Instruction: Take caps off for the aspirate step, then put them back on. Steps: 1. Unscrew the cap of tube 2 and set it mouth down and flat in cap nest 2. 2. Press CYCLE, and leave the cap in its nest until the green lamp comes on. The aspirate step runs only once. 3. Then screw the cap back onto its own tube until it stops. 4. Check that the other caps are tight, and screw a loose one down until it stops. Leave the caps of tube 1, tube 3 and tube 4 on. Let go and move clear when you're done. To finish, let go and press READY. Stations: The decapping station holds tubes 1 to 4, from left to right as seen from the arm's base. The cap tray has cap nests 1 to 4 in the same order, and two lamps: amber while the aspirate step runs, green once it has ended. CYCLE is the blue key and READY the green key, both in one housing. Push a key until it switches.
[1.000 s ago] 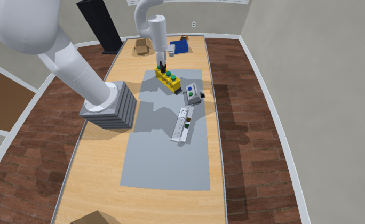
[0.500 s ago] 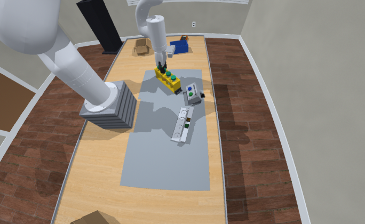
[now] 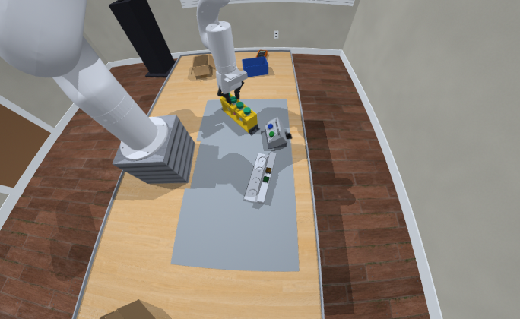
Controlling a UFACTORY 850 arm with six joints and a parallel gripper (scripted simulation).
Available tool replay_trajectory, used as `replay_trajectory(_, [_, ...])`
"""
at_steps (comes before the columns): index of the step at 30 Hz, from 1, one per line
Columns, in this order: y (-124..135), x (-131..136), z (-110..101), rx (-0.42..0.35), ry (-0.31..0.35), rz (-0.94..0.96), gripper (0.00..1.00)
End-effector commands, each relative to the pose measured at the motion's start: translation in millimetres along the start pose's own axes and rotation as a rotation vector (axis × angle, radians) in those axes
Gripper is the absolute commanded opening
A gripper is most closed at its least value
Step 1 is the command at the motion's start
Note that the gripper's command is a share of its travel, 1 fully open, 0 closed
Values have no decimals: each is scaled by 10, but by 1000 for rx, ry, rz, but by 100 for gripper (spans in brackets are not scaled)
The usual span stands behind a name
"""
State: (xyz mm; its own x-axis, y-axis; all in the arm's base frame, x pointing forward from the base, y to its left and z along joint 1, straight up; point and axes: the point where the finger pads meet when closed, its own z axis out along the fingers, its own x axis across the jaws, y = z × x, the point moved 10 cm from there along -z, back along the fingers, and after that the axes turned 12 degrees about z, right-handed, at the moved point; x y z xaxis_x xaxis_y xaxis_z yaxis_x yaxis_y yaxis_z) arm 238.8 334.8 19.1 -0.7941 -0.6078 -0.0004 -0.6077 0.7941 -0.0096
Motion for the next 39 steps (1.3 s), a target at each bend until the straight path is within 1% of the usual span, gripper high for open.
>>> replay_trajectory(1, [-2, -9, -4, -6, 1, 218, 46])
replay_trajectory(2, [-2, -9, -4, -6, 2, 302, 46])
replay_trajectory(4, [-2, -9, -4, -6, 2, 302, 46])
replay_trajectory(7, [-2, -9, -4, -5, 2, 547, 46])
replay_trajectory(8, [-2, -9, -4, -6, 2, 552, 46])
replay_trajectory(10, [-1, -10, -4, -4, 3, 692, 46])
replay_trajectory(17, [-3, -10, -4, -5, 3, 706, 46])
replay_trajectory(18, [-3, -10, -4, -5, 3, 706, 0])
replay_trajectory(32, [-3, -9, -4, -5, 3, 706, 0])
replay_trajectory(36, [-3, -9, -5, -6, 2, 506, 0])
replay_trajectory(38, [-3, -9, -5, -6, 2, 506, 0])
replay_trajectory(39, [-3, -9, -5, -6, 2, 456, 0])
